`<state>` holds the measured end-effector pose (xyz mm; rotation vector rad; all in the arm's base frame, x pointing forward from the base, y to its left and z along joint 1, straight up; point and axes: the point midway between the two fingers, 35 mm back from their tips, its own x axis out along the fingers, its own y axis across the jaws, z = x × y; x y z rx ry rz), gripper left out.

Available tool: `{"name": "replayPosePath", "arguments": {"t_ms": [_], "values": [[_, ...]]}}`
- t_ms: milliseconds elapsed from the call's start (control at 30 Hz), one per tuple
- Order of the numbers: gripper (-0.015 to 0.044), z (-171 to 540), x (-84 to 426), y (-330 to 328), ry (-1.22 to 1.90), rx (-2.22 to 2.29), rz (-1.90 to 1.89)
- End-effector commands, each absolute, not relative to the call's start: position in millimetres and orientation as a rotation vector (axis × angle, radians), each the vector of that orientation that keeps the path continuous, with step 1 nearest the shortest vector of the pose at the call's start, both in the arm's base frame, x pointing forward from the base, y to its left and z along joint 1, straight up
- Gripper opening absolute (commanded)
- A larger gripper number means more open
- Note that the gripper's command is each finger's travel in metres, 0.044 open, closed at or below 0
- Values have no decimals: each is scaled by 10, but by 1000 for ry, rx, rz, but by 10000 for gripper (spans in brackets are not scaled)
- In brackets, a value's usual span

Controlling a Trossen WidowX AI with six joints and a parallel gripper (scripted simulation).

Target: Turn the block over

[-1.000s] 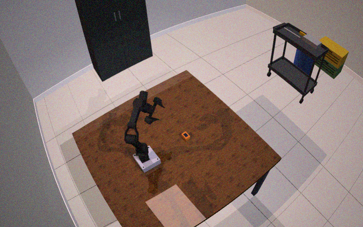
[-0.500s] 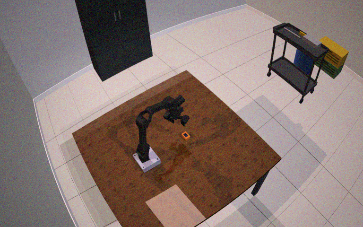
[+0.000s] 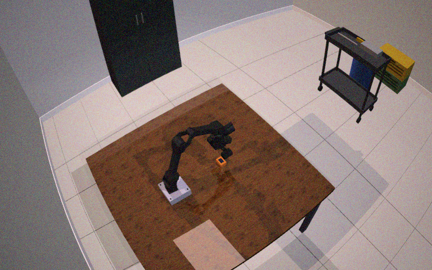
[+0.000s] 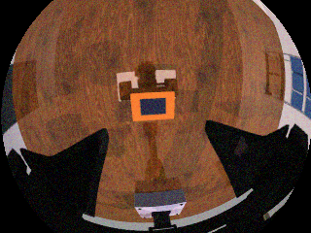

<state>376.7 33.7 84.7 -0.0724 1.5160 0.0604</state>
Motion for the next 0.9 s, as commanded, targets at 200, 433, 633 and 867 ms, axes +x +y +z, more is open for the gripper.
{"name": "replayPosePath", "arguments": {"t_ms": [200,433,633,867], "values": [[440,501,3769,328,1536,-59,55],[440,351,3787,330,1536,-59,55],[440,327,3789,330,1536,-59,55],[440,212,3796,330,1536,-59,55]]}}
